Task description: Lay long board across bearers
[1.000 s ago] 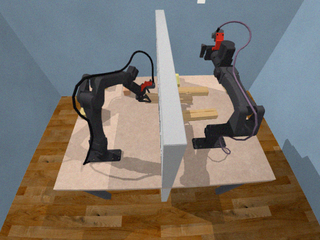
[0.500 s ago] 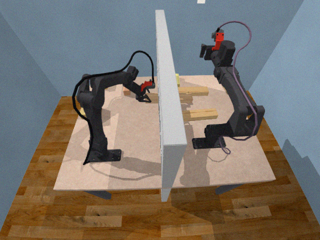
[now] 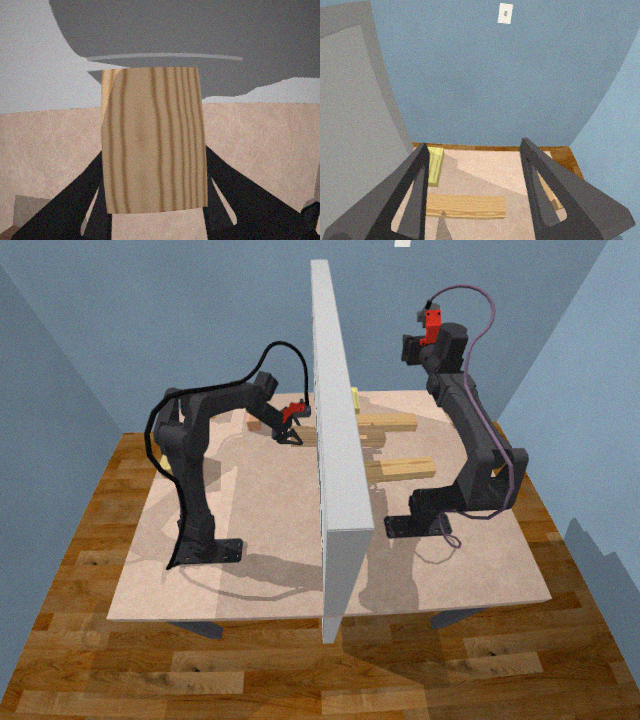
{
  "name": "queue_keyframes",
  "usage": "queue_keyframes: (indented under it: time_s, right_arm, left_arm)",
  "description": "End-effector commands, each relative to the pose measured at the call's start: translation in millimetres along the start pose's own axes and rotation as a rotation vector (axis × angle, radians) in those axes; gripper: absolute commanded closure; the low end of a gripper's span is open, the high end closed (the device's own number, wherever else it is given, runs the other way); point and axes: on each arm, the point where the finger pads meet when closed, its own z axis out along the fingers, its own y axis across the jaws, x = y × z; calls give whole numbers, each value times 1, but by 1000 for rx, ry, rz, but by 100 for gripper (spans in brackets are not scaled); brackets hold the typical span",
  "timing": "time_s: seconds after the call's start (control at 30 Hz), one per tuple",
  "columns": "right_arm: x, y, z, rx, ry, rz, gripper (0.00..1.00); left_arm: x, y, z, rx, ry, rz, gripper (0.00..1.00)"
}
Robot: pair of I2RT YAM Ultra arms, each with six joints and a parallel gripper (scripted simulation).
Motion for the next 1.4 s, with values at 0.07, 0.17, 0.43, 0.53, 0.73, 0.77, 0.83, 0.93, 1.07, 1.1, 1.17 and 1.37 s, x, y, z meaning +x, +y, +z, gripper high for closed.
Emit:
queue_keyframes:
  time_s: [0.07, 0.17, 0.43, 0.53, 0.73, 0.77, 0.83, 0.93, 1.07, 1.1, 1.17, 1.37]
  right_arm:
    - [70, 56, 11, -280, 213, -281, 25]
    - [75, 62, 12, -387, 256, -396, 25]
    - [124, 103, -1, -689, 345, -563, 25]
    - [168, 123, -18, -871, 437, -585, 25]
    - [197, 151, -47, -1155, 436, -627, 25]
    - [197, 151, -47, -1155, 436, -627, 25]
    - [197, 157, -55, -1218, 406, -638, 25]
    - [203, 167, -67, -1334, 371, -634, 25]
    - [198, 185, -90, -1518, 244, -611, 25]
    - [217, 181, -81, -1503, 319, -598, 25]
    - [220, 177, -67, -1428, 387, -592, 25]
    - [230, 171, -67, -1426, 429, -554, 25]
  left_arm:
    - [-33, 7, -7, -21, -77, 58, 100]
    - [-33, 7, -7, -21, -77, 58, 100]
    - [-33, 7, -7, -21, -77, 58, 100]
    - [-33, 7, -7, -21, -77, 58, 100]
    - [-33, 7, -7, -21, -77, 58, 100]
    - [-33, 7, -7, -21, -77, 58, 100]
    - [-33, 7, -7, -21, -77, 58, 100]
    - [-33, 7, -7, -21, -77, 58, 100]
    - [-33, 7, -7, -21, -77, 58, 100]
    - [-33, 7, -7, -21, -77, 58, 100]
    - [-33, 7, -7, -21, -77, 58, 100]
    - [-33, 7, -7, -21, -77, 58, 100]
